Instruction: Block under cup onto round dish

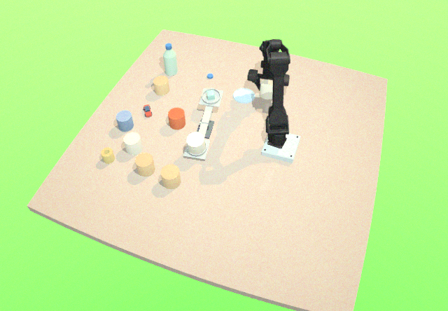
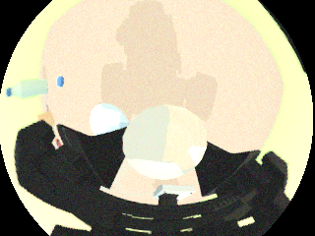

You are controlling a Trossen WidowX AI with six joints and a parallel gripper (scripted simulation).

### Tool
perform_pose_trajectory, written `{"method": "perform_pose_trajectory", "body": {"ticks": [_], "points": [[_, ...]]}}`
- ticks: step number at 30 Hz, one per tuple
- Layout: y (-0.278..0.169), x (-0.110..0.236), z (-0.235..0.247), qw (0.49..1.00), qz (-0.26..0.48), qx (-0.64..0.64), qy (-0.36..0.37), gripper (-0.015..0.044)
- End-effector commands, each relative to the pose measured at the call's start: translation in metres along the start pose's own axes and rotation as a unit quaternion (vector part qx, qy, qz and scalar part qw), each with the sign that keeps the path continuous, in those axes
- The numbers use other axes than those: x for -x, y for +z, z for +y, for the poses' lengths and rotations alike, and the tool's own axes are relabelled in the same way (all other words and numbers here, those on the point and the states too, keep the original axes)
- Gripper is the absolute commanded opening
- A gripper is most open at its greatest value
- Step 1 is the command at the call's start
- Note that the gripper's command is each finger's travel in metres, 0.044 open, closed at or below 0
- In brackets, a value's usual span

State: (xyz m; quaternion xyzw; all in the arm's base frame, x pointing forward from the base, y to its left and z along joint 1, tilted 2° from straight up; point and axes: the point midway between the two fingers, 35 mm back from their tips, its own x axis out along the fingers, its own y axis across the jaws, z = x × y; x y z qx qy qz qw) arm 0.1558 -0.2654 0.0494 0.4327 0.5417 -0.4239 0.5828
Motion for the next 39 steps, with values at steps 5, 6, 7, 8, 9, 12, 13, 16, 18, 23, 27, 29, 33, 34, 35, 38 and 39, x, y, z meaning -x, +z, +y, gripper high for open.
{"method": "perform_pose_trajectory", "body": {"ticks": [5, 6, 7, 8, 9, 12, 13, 16, 18, 23, 27, 29, 33, 34, 35, 38, 39], "points": [[0.000, 0.001, 0.000, 1.000, 0.000, 0.000, 0.000, 0.0184], [0.000, 0.001, 0.000, 1.000, 0.000, 0.000, 0.000, 0.0210], [0.000, 0.001, 0.000, 1.000, 0.000, 0.000, 0.000, 0.0236], [0.000, 0.001, 0.000, 1.000, 0.000, 0.000, 0.000, 0.0263], [0.000, 0.001, 0.000, 1.000, 0.000, 0.000, 0.000, 0.0289], [0.000, 0.001, 0.000, 1.000, 0.000, 0.000, 0.000, 0.0368], [0.000, 0.001, 0.000, 1.000, 0.000, 0.000, 0.000, 0.0394], [0.001, 0.027, 0.000, 1.000, 0.000, 0.000, 0.001, 0.0440], [0.000, 0.051, 0.000, 1.000, 0.001, 0.001, 0.001, 0.0440], [-0.001, 0.054, 0.000, 1.000, 0.001, 0.001, 0.001, 0.0440], [0.001, 0.066, 0.026, 0.999, -0.021, 0.030, 0.012, 0.0335], [-0.002, 0.069, 0.043, 0.999, -0.020, 0.040, 0.014, 0.0282], [-0.012, 0.076, 0.076, 0.998, -0.018, 0.059, 0.017, 0.0260], [-0.016, 0.078, 0.086, 0.997, -0.018, 0.070, 0.019, 0.0260], [-0.022, 0.080, 0.099, 0.996, -0.018, 0.085, 0.020, 0.0260], [-0.043, 0.087, 0.138, 0.991, -0.017, 0.129, 0.026, 0.0260], [-0.049, 0.089, 0.147, 0.990, -0.016, 0.137, 0.027, 0.0260]]}}
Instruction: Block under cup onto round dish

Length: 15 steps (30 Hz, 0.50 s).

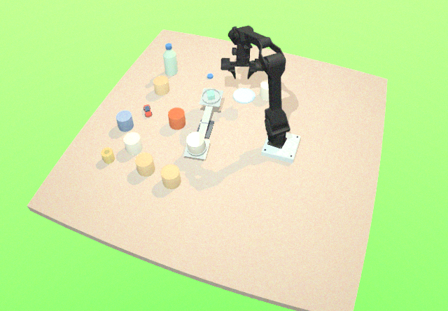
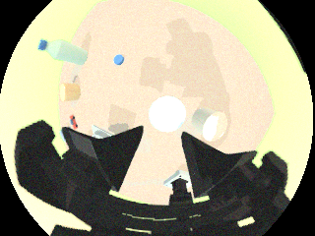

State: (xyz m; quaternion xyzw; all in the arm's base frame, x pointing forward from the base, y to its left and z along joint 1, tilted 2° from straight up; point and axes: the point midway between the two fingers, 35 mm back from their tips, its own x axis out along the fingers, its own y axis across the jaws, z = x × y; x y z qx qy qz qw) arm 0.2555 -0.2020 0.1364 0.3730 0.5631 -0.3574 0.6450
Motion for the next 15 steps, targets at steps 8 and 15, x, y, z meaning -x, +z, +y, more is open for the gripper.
{"method": "perform_pose_trajectory", "body": {"ticks": [8, 15], "points": [[-0.070, 0.022, 0.123, 0.997, 0.023, 0.071, -0.005, 0.0260], [-0.084, 0.025, 0.137, 0.997, 0.026, 0.078, -0.008, 0.0260]]}}
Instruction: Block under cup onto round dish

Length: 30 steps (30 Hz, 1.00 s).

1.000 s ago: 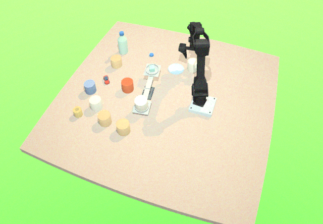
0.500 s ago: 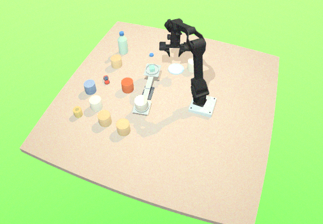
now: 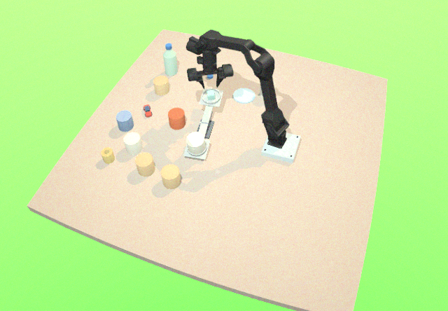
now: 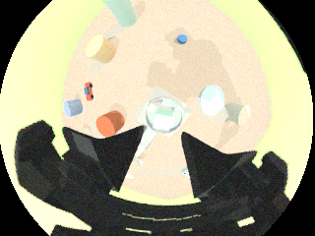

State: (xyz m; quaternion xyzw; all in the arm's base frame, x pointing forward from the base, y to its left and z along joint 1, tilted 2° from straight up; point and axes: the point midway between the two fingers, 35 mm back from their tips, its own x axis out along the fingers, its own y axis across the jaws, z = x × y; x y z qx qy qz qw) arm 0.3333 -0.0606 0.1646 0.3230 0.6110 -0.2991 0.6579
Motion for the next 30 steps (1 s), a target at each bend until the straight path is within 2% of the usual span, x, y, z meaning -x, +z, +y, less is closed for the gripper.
{"method": "perform_pose_trajectory", "body": {"ticks": [1, 30], "points": [[0.002, -0.003, 0.000, 1.000, -0.001, -0.010, -0.004, 0.0260], [0.002, -0.050, -0.001, 1.000, -0.001, -0.010, -0.004, 0.0260]]}}
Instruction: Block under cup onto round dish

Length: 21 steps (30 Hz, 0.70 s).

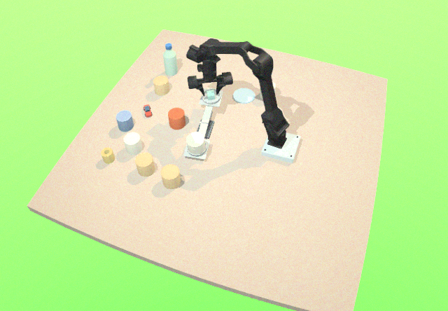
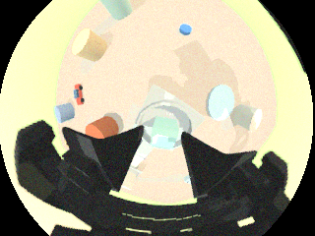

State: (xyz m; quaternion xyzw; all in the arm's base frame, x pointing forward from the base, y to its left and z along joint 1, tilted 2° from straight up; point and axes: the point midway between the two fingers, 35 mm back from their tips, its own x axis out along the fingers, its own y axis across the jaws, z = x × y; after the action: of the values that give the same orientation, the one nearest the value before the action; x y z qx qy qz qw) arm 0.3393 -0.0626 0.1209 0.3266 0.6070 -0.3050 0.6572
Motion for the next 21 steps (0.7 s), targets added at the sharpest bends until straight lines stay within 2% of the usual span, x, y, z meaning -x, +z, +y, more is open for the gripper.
{"method": "perform_pose_trajectory", "body": {"ticks": [1, 2, 6, 14, 18, 21], "points": [[-0.001, -0.007, -0.002, 1.000, 0.001, -0.002, -0.003, 0.0260], [-0.001, -0.007, -0.002, 1.000, 0.001, -0.002, -0.003, 0.0260], [-0.001, -0.007, -0.002, 1.000, 0.001, -0.002, -0.003, 0.0155], [-0.001, -0.007, -0.002, 1.000, 0.001, -0.002, -0.003, 0.0102], [0.000, -0.001, -0.001, 1.000, 0.001, -0.002, -0.003, 0.0000], [0.001, 0.012, 0.001, 1.000, 0.001, -0.002, -0.003, 0.0000]]}}
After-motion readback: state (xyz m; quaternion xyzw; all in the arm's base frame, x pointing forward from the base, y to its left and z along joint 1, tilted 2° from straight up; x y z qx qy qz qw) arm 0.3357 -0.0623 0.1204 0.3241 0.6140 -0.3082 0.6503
